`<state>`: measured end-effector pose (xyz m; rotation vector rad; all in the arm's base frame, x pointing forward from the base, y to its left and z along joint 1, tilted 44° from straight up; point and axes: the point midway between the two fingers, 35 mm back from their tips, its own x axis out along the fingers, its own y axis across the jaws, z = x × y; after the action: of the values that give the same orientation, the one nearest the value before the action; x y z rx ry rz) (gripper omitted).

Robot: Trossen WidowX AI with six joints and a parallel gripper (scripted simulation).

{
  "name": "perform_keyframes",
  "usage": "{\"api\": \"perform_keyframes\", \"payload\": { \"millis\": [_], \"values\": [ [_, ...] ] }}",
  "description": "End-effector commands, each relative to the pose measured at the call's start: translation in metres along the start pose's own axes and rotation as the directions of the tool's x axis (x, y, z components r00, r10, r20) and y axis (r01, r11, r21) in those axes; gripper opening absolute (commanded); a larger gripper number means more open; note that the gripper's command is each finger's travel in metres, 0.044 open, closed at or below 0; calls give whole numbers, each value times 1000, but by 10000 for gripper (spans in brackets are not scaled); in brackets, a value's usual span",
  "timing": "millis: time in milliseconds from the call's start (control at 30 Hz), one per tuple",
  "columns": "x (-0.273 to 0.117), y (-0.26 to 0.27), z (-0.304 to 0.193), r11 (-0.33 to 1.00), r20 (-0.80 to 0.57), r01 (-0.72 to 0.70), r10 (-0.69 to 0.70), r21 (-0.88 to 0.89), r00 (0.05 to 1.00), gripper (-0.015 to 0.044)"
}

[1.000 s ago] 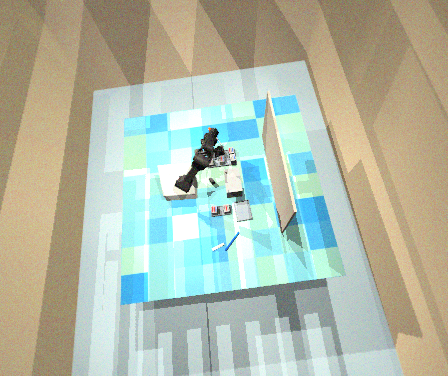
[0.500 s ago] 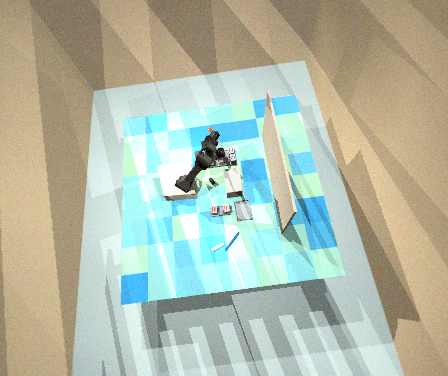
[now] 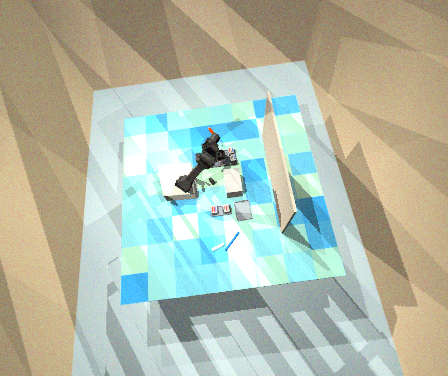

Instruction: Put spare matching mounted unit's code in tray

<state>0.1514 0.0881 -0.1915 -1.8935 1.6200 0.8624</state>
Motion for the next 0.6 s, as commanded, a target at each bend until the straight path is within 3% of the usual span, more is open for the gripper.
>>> {"api": "perform_keyframes", "payload": {
  "millis": [0,433,567],
  "values": [
    [8,3,-4,1000,-12,-2,2,-8,1000,300],
    [11,4,-4,1000,-13,-2,2,-8,1000,300],
    [10,4,-3,1000,-8,-6,6,-3,1000,195]
  ]
}}
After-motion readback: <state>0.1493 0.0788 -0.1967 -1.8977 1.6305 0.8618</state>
